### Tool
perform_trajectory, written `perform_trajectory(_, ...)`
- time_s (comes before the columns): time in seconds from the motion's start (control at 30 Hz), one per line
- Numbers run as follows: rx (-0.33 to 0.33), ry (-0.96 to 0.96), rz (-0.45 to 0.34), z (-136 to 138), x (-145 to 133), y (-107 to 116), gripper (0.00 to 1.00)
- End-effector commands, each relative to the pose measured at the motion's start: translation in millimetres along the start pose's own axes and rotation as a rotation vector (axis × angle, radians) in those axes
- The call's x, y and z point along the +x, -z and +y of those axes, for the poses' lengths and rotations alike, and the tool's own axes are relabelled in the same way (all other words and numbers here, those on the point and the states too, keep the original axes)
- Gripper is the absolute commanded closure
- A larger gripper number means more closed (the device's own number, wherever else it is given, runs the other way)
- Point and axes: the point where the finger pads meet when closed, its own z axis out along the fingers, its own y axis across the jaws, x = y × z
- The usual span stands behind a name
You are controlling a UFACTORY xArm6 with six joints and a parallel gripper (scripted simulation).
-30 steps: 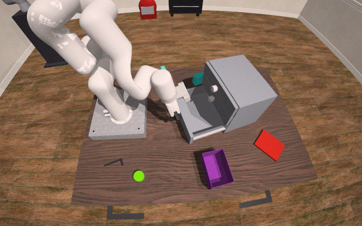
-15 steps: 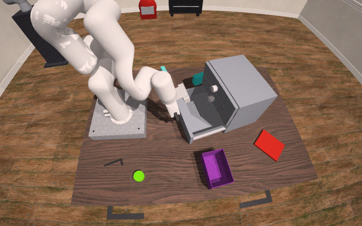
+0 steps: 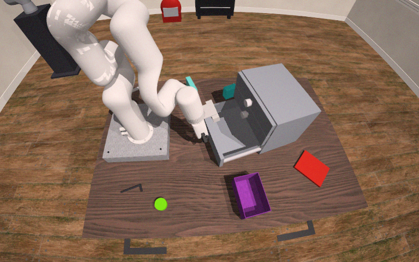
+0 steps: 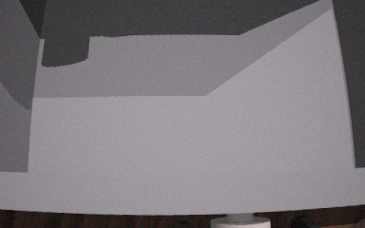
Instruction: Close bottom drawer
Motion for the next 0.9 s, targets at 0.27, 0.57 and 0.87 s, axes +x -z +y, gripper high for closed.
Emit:
perform_trajectory(0.27, 0.003, 0.001, 0.009, 0.3, -0.9, -10.3, 0.40)
perform_trajectory(0.57, 0.003, 0.001, 0.009, 0.3, -2.3, -16.6, 0.40)
perform_trajectory(0.87, 0.003, 0.001, 0.009, 0.2, -3.0, -19.2, 0.40)
